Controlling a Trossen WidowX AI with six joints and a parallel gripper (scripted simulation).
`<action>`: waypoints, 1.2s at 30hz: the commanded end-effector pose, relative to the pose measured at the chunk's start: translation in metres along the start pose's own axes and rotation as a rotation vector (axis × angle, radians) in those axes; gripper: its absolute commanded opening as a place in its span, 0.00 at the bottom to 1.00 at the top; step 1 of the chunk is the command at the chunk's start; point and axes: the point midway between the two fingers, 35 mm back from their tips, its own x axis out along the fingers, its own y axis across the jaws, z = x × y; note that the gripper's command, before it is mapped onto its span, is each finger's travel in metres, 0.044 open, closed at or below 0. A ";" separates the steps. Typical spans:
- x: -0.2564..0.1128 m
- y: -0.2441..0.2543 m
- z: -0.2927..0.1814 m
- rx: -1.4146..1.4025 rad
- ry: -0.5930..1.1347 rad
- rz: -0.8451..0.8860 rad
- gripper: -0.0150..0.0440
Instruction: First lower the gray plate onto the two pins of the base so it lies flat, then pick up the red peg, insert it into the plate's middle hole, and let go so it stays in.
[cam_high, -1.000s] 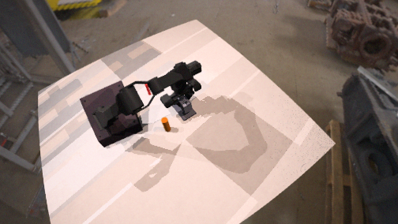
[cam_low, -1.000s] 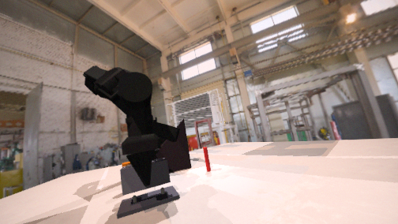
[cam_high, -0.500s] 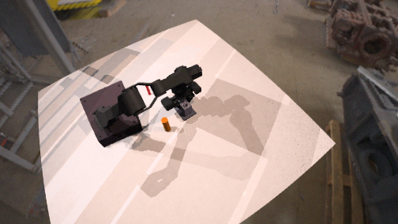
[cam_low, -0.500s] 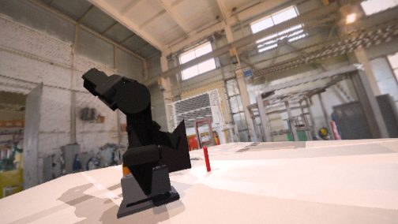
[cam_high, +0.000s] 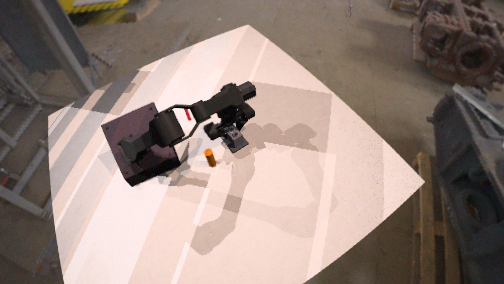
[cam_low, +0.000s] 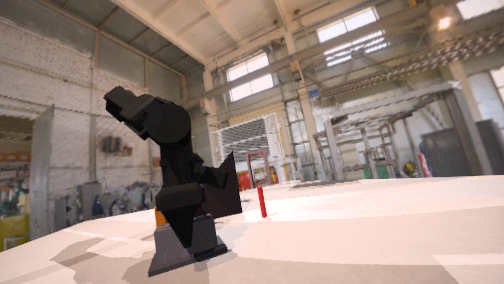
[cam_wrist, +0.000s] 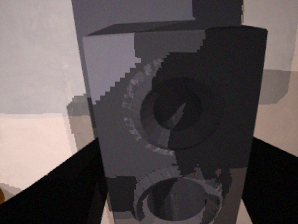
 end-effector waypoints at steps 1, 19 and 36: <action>-0.001 0.000 0.000 0.002 0.000 -0.001 0.83; -0.118 -0.001 0.001 -0.007 -0.002 0.000 1.00; -0.124 0.014 0.077 0.835 -0.031 0.005 1.00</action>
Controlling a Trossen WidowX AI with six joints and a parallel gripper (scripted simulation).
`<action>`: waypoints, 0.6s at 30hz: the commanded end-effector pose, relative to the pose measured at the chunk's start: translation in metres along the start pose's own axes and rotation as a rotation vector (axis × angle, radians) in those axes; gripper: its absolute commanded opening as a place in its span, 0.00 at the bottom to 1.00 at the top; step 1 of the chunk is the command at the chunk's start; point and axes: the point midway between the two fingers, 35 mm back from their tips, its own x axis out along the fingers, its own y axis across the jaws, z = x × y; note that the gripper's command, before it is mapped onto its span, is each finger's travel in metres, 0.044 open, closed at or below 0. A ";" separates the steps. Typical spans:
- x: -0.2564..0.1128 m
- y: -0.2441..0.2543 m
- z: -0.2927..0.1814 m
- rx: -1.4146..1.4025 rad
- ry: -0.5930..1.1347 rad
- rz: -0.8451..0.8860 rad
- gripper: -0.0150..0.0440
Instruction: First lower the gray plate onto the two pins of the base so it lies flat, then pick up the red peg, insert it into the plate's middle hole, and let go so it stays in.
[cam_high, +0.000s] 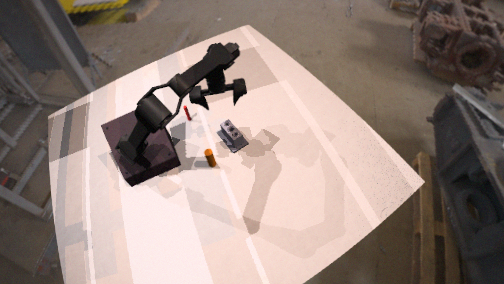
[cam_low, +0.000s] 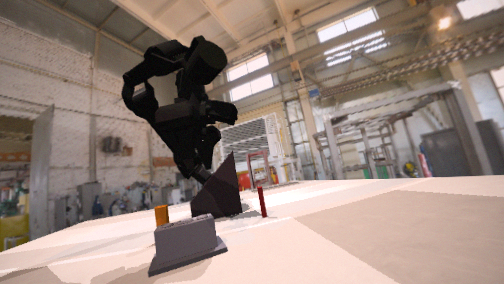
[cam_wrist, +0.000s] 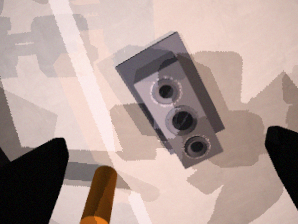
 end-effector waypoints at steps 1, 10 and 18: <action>-0.001 0.031 0.032 0.458 -0.009 0.012 1.00; -0.001 0.077 0.066 1.116 -0.005 0.021 1.00; 0.000 0.103 0.080 1.504 0.003 0.021 1.00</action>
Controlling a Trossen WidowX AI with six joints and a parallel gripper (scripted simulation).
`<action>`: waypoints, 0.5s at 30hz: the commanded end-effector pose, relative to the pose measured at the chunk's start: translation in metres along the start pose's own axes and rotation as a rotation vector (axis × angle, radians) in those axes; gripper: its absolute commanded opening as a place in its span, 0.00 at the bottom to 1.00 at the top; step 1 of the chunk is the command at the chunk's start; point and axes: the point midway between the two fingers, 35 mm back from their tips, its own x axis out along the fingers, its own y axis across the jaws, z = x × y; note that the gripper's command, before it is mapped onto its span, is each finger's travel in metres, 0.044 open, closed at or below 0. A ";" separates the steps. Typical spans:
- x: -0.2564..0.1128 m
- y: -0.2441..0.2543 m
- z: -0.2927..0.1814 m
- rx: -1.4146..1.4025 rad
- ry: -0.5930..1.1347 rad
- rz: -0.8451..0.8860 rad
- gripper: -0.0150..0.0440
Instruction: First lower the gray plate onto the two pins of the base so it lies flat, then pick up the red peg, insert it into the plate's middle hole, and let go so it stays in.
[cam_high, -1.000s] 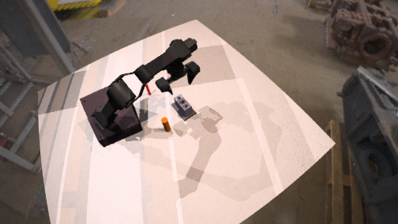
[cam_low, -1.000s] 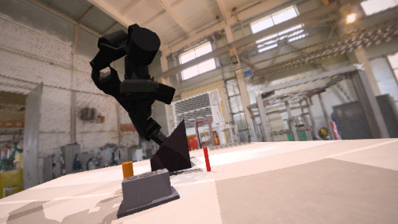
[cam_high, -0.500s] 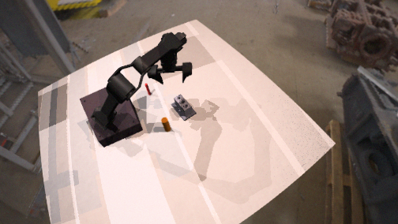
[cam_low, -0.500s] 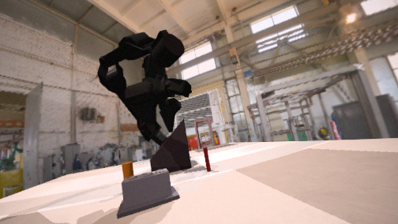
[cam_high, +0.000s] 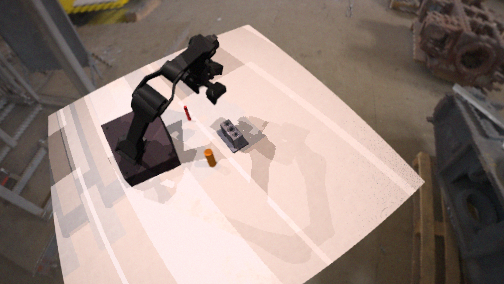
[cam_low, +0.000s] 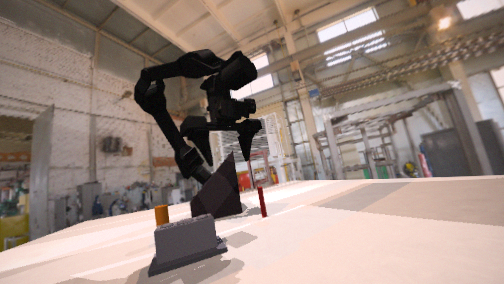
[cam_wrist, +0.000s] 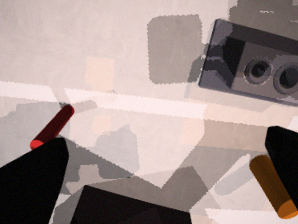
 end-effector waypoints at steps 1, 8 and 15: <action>0.006 0.062 -0.023 0.678 0.018 -0.003 1.00; 0.008 0.084 -0.034 1.021 0.018 -0.014 1.00; 0.010 0.102 -0.046 1.374 0.014 -0.026 1.00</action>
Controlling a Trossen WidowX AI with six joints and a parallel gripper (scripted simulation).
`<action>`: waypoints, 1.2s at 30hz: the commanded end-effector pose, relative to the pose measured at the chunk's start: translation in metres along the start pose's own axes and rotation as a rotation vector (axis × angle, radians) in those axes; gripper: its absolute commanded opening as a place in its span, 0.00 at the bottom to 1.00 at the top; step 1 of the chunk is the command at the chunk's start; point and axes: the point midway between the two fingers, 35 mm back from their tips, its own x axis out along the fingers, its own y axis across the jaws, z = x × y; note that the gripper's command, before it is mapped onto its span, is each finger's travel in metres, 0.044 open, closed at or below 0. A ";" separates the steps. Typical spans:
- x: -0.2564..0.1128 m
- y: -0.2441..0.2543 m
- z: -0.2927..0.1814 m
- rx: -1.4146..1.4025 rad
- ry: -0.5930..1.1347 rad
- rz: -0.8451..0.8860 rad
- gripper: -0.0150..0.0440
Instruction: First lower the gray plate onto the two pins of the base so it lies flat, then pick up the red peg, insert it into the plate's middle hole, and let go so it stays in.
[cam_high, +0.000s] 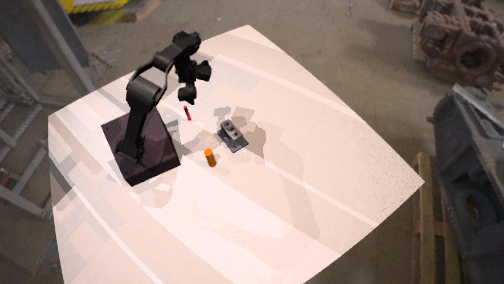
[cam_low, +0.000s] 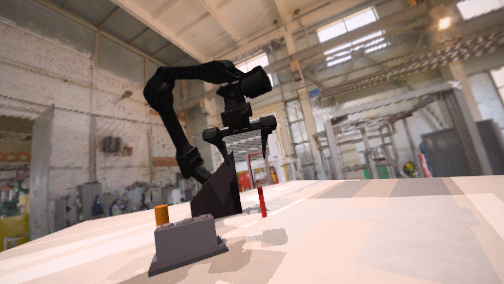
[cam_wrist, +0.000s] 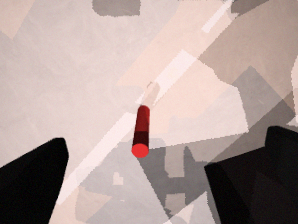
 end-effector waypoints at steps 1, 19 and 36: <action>0.009 0.017 -0.052 0.681 0.002 -0.026 1.00; 0.012 0.019 -0.053 0.690 0.002 -0.026 1.00; 0.060 0.018 -0.052 0.690 0.000 -0.027 1.00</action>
